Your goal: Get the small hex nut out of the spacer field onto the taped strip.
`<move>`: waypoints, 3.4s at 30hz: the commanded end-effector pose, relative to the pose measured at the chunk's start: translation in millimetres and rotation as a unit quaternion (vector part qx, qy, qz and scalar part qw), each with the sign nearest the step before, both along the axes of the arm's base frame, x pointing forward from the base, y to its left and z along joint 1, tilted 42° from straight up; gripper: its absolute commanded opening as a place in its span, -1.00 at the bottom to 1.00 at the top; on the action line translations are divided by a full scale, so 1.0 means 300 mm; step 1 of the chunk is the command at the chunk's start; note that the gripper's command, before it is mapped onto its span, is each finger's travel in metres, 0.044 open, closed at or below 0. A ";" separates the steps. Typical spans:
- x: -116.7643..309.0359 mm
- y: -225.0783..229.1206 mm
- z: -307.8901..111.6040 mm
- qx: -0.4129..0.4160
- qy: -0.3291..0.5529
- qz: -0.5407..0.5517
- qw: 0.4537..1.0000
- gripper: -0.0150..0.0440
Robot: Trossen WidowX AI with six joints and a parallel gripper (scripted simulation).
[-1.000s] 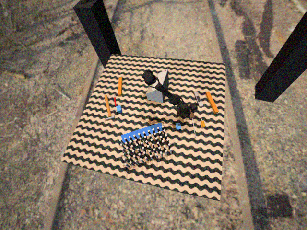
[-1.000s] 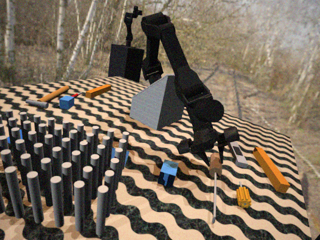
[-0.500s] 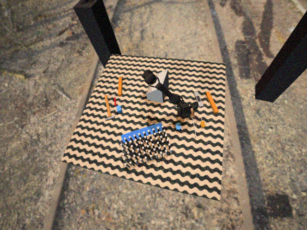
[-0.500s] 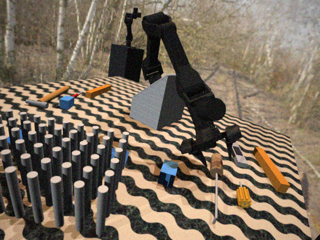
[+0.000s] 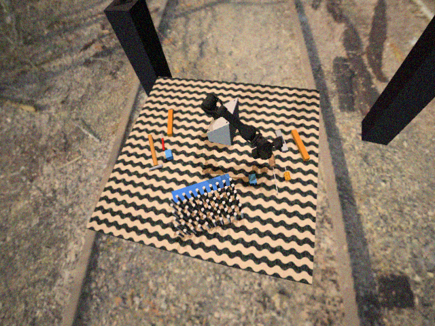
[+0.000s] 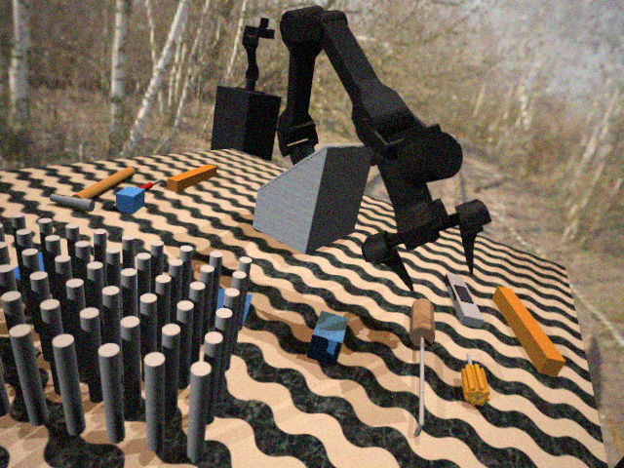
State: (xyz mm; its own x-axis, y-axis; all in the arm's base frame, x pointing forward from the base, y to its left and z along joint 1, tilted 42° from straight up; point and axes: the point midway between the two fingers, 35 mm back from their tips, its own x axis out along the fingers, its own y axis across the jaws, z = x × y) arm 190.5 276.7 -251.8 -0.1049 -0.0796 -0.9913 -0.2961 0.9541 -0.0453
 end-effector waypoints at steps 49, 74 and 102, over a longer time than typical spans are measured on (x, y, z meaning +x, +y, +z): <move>-0.059 -0.008 -0.033 -0.154 0.093 0.959 0.218 1.00; -0.067 -0.003 -0.026 -0.182 0.165 0.968 -0.047 1.00; -0.064 -0.035 -0.067 -0.182 0.165 0.968 -0.047 0.46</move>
State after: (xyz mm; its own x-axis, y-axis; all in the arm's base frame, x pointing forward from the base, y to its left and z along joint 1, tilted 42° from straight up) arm 171.6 272.4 -266.6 0.4594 -0.2012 -0.8652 0.3164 -0.8731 0.3710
